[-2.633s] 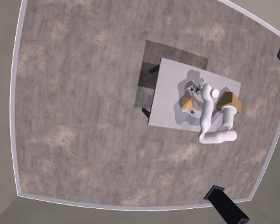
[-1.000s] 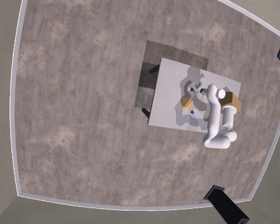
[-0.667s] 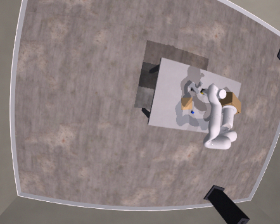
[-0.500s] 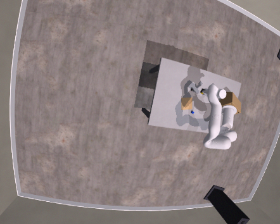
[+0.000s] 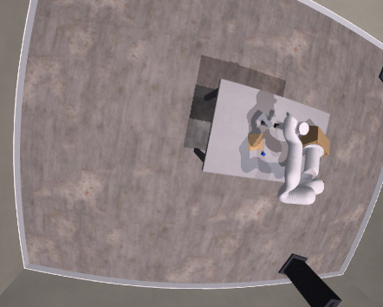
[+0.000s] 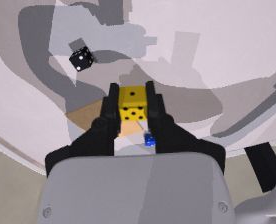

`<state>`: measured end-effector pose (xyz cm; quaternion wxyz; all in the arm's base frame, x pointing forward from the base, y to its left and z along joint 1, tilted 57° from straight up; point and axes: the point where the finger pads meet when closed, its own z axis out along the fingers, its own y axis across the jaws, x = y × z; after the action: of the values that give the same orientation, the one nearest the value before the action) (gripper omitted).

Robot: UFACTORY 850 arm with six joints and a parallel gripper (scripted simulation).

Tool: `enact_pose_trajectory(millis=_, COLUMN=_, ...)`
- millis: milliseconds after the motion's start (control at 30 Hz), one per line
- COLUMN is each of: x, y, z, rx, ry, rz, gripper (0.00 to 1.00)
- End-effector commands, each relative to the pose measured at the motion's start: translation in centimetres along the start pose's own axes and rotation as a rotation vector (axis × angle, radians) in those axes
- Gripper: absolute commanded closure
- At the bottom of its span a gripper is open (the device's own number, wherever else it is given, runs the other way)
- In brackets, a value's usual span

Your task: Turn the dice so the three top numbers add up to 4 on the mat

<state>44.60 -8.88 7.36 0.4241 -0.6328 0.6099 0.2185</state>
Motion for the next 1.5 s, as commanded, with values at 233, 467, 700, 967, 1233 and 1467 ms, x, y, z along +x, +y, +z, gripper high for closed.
enact_pose_trajectory(millis=233, x=-0.03, y=-0.3, z=0.17, rx=0.01, ry=0.003, rz=-0.349, gripper=0.79)
enact_pose_trajectory(millis=467, x=-0.07, y=-0.43, z=0.29, rx=0.01, ry=0.004, rz=-0.523, gripper=0.79)
enact_pose_trajectory(millis=700, x=-0.11, y=-0.58, z=0.43, rx=0.01, ry=0.005, rz=-0.728, gripper=0.79)
enact_pose_trajectory(millis=967, x=-0.15, y=-0.73, z=0.57, rx=0.009, ry=0.006, rz=-0.928, gripper=0.79)
enact_pose_trajectory(millis=1233, x=-0.19, y=-0.89, z=0.71, rx=0.009, ry=0.007, rz=-1.133, gripper=0.79)
enact_pose_trajectory(millis=1467, x=-0.23, y=-1.03, z=0.84, rx=0.008, ry=0.008, rz=-1.327, gripper=0.79)
